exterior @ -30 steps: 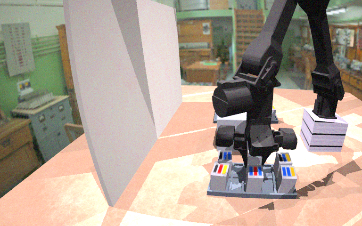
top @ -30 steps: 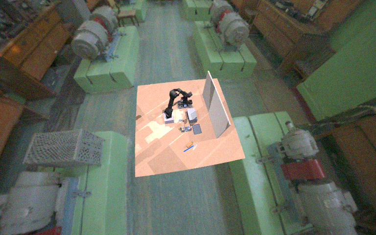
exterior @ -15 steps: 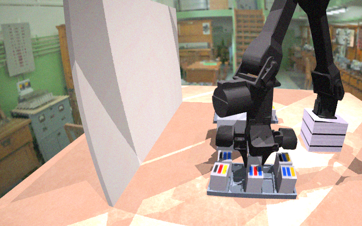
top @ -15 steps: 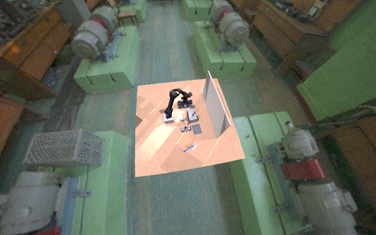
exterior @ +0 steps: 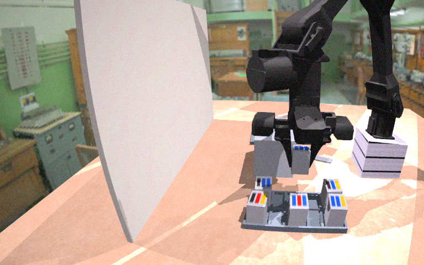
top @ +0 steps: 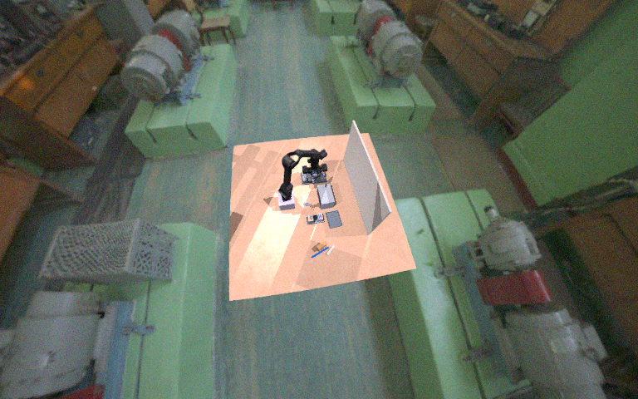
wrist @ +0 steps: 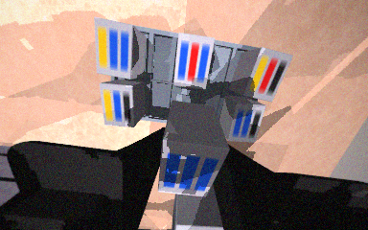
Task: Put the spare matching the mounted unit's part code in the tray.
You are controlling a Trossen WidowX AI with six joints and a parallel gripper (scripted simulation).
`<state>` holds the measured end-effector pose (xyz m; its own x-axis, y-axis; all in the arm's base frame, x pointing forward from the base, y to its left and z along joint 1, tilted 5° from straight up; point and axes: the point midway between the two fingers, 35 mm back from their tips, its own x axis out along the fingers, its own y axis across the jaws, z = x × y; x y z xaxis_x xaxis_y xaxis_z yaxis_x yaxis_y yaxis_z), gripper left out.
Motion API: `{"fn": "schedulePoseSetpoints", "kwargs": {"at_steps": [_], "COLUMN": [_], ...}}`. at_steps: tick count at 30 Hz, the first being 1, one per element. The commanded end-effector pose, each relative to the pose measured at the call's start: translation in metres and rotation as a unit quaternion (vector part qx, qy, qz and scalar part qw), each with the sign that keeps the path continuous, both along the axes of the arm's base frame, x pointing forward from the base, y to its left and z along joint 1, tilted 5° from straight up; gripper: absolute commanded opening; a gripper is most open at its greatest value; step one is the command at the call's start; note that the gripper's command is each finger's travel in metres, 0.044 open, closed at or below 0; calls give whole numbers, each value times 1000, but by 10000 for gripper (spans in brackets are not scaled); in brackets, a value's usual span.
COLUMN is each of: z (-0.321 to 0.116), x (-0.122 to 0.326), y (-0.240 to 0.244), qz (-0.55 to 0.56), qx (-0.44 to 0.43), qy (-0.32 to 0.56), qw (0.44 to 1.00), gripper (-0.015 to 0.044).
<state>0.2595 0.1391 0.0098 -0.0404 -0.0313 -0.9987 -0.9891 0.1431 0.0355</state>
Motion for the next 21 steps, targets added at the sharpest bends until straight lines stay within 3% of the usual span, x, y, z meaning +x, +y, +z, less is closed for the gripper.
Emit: {"fn": "schedulePoseSetpoints", "kwargs": {"at_steps": [1, 21], "z": [8, 80], "x": [-1, 9], "y": [0, 5], "qz": [1, 1], "qx": [0, 0], "qy": [1, 1], "qw": [1000, 1000], "gripper": [0, 0]}}
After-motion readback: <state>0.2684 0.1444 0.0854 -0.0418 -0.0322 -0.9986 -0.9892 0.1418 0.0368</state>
